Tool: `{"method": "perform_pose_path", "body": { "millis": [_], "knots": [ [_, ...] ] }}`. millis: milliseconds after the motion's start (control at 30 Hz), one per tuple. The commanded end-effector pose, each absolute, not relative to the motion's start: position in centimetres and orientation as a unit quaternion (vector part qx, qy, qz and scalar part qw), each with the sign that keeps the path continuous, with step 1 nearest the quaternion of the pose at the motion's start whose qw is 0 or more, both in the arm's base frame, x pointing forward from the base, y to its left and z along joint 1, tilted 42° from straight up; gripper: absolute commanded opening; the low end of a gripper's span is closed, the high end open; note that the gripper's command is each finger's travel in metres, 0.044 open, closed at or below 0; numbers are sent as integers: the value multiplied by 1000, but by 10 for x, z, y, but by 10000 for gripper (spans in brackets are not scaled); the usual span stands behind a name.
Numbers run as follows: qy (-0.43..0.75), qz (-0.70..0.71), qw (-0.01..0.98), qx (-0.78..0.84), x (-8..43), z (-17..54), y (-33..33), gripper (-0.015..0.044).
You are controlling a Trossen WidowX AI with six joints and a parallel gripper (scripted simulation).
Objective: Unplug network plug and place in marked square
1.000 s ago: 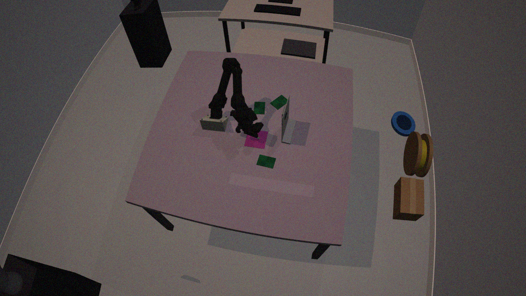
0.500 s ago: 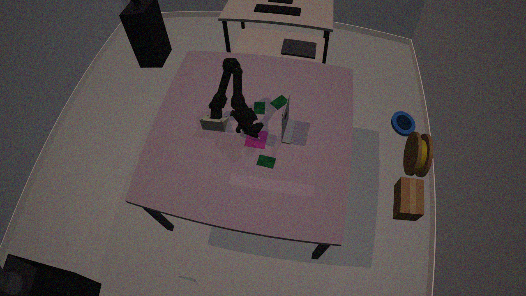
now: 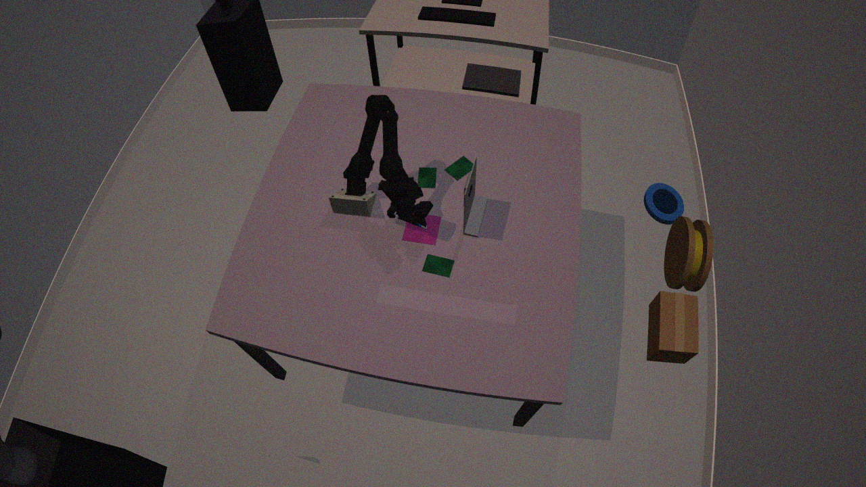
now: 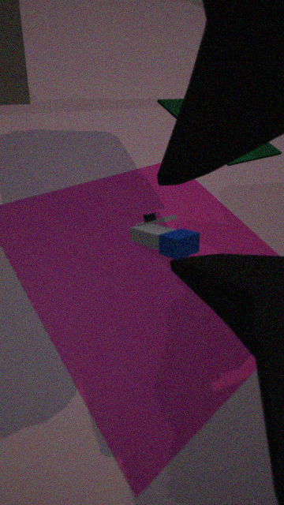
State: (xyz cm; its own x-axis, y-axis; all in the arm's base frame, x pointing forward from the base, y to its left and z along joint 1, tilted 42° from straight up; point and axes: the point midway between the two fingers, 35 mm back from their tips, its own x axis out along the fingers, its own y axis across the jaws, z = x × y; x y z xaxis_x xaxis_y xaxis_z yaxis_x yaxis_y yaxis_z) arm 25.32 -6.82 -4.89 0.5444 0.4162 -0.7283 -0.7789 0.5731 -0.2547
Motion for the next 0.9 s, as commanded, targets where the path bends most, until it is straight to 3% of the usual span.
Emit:
{"method": "perform_pose_path", "body": {
  "millis": [0,867],
  "knots": [
    [311,359,830,-292,251,-44,-72,156],
    [313,358,830,-292,242,-22,-91,156]
  ]
}}
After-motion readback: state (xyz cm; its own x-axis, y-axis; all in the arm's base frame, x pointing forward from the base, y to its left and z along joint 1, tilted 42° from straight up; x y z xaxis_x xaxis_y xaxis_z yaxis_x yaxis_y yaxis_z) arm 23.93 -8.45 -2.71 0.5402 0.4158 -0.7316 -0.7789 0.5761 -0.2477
